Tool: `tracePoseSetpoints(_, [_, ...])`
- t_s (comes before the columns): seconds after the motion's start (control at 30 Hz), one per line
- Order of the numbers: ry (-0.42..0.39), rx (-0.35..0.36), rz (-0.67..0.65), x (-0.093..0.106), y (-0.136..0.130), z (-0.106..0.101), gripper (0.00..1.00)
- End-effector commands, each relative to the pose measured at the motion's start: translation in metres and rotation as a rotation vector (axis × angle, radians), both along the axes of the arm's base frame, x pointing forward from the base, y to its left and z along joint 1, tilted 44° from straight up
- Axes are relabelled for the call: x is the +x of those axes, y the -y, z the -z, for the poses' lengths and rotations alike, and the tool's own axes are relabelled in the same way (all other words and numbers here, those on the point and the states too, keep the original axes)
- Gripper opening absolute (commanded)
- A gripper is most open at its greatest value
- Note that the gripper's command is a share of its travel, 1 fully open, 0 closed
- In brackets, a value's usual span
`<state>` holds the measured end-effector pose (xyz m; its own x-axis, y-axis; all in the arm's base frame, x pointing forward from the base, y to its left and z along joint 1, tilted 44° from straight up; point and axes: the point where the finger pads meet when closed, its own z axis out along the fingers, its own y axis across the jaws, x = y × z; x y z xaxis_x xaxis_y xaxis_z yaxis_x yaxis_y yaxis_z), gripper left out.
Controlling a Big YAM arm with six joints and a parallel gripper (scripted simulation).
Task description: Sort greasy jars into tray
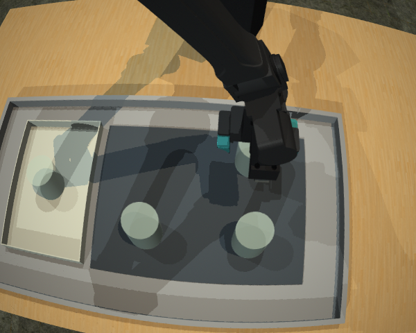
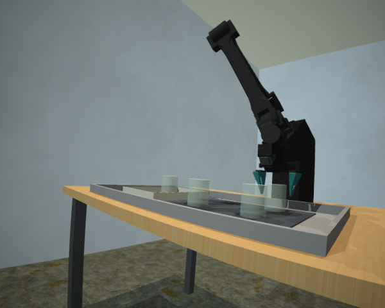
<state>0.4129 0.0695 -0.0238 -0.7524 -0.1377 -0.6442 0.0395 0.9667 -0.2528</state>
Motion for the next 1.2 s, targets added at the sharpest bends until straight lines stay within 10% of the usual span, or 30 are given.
tracePoseSetpoints(0.0, [-0.008, -0.007, 0.009, 0.002, 0.007, 0.004, 0.73])
tracePoseSetpoints(0.43, [-0.008, -0.007, 0.009, 0.002, 0.007, 0.004, 0.73])
tracePoseSetpoints(0.47, [-0.008, -0.007, 0.009, 0.002, 0.007, 0.004, 0.0])
tracePoseSetpoints(1.17, [-0.008, -0.007, 0.009, -0.011, 0.002, -0.011, 0.0])
